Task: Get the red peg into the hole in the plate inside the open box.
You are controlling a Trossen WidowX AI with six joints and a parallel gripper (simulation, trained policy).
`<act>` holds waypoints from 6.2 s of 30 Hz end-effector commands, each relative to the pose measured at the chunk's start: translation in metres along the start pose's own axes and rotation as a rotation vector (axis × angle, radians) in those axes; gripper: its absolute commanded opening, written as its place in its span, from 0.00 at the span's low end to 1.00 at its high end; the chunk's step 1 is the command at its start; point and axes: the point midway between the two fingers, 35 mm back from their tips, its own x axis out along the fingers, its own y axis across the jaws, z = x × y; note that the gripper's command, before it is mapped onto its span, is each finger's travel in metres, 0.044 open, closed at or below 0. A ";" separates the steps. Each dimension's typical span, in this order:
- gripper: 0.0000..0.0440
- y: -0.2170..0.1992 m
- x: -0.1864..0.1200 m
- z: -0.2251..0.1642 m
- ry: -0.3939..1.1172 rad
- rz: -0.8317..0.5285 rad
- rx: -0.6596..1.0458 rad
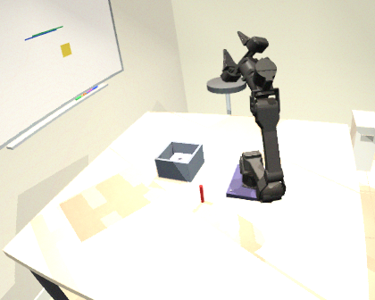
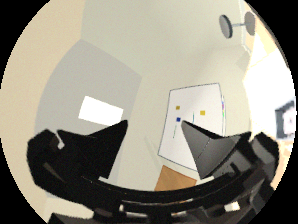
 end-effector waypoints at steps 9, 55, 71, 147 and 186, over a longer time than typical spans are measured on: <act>1.00 -0.047 0.009 0.028 -0.013 -0.198 0.025; 1.00 -0.336 -0.114 0.020 0.377 -1.668 -0.288; 1.00 -0.376 -0.196 -0.006 0.722 -1.908 -0.621; 0.00 -0.446 -0.120 -0.036 0.976 -1.659 -0.908; 0.06 -0.536 -0.065 0.025 0.839 -1.808 -0.925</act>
